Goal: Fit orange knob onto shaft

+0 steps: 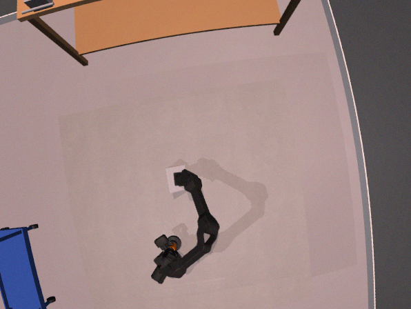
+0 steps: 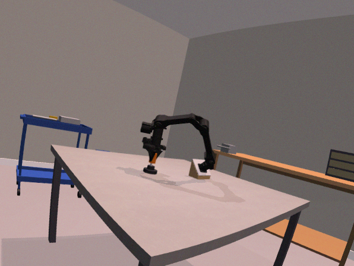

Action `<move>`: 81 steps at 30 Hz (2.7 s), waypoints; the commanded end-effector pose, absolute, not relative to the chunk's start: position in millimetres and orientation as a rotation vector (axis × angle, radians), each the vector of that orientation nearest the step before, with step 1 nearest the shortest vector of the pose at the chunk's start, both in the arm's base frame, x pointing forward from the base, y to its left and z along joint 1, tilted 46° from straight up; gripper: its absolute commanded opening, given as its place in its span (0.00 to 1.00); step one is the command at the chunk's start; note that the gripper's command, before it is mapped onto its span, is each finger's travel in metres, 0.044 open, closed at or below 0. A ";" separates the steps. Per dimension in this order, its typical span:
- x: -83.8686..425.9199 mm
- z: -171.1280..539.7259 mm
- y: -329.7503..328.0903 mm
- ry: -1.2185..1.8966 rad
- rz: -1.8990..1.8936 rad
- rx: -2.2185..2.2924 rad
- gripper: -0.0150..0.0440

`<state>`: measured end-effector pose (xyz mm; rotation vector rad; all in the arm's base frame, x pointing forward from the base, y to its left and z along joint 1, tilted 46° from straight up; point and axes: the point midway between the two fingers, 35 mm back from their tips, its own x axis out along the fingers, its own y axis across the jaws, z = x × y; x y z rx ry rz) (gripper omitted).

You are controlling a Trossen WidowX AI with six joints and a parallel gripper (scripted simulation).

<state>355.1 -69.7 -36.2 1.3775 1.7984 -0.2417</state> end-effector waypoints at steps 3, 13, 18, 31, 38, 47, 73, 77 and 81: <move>357.6 -30.9 -70.9 1.770 -0.099 1.266 0.25; 359.2 -30.5 -70.6 1.764 -0.062 1.236 0.25; 358.5 -31.6 -70.6 1.764 -0.062 1.236 0.25; 356.7 -35.9 -70.3 1.764 -0.062 1.236 0.25; 356.3 -36.7 -68.6 1.764 -0.062 1.236 0.25; 356.4 -32.2 -70.5 1.764 -0.062 1.236 0.25; 356.3 -34.9 -69.4 1.722 0.120 1.085 0.25; 356.5 -36.2 -68.2 1.722 0.120 1.085 0.25; 356.3 -35.9 -69.1 1.722 0.120 1.085 0.25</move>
